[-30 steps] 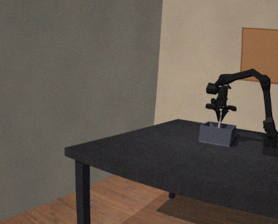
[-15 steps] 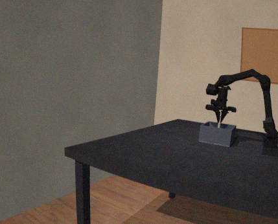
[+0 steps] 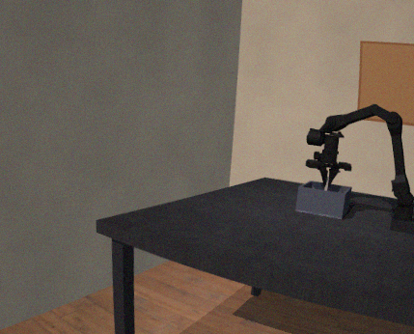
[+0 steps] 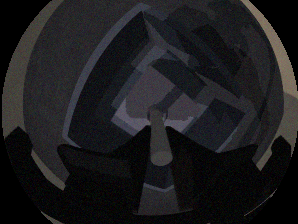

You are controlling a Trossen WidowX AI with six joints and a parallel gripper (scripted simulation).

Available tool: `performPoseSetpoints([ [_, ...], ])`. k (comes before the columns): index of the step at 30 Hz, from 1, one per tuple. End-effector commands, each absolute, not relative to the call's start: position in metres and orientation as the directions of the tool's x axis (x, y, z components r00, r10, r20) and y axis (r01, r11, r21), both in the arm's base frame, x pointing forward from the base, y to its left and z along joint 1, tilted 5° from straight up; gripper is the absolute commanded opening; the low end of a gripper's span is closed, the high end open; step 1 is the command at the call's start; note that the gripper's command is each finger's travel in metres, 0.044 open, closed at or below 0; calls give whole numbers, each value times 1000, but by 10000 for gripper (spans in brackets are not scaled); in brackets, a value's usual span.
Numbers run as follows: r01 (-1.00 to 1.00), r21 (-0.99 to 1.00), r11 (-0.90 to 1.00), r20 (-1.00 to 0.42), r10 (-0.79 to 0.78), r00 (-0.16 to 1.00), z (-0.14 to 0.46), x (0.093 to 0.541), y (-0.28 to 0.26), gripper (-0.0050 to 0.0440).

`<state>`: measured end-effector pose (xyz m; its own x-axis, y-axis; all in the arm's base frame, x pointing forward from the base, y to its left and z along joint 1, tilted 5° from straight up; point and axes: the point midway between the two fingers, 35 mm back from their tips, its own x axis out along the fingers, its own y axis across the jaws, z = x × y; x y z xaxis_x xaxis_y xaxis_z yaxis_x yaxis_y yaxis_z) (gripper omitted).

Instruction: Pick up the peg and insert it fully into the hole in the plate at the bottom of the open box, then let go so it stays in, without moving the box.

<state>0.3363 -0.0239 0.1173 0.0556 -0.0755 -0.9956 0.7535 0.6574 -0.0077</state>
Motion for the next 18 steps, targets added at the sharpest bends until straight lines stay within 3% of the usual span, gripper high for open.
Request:
performPoseSetpoints([
  [1,753,-13,658,-996,-73,47,113,334,-24,0],
  [18,753,-13,658,-996,-73,47,109,335,-24,0],
])
